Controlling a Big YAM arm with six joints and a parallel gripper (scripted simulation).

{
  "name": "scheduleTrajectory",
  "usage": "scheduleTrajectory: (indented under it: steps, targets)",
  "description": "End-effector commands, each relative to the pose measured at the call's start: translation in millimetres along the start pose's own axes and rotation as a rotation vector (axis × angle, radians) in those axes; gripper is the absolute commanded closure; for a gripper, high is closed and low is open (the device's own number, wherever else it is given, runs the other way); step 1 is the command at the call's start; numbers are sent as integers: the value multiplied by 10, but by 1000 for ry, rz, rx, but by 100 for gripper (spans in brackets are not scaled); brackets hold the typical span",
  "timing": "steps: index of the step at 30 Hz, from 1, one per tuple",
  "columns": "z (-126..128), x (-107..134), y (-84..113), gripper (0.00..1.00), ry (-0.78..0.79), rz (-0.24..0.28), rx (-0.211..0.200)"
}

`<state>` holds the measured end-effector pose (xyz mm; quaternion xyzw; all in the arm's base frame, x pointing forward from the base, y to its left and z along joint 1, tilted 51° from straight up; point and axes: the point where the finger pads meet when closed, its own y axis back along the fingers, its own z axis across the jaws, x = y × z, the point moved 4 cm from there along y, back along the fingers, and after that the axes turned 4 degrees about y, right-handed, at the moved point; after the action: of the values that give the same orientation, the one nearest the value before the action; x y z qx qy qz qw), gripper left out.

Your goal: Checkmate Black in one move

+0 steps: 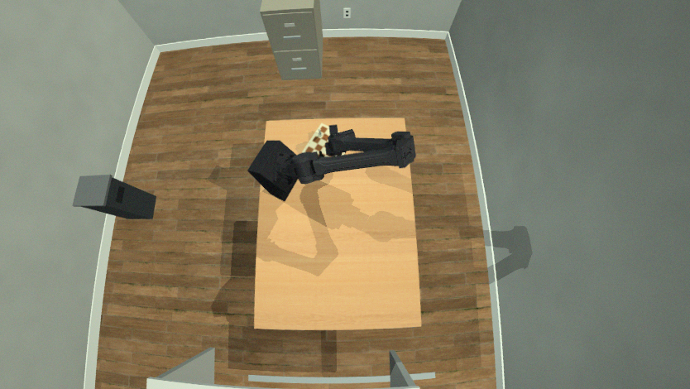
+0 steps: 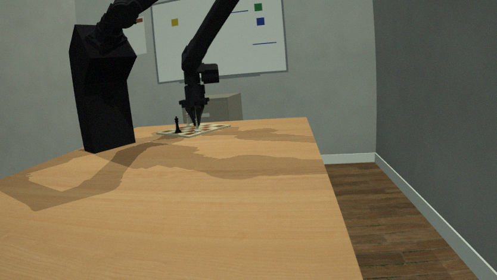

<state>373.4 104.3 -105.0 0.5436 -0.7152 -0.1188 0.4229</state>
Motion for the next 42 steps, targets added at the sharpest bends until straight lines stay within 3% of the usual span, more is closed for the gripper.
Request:
scheduleTrajectory:
  steps: [1, 22, 24, 25, 31, 33, 38, 42]
  targets:
    - [6, -18, -47, 100, 7, 0, -1]
    - [14, -38, -27, 100, 10, -3, -3]
    - [-41, -49, 100, 100, 1, -11, 12]
    - [48, -10, 157, 100, 14, -8, -1]
    - [35, -10, 518, 100, 11, -8, 3]
    - [35, -10, 518, 100, 11, -8, 3]
    - [16, -15, 869, 100, 7, -8, 7]
    - [6, -19, 1024, 100, 5, -9, 9]
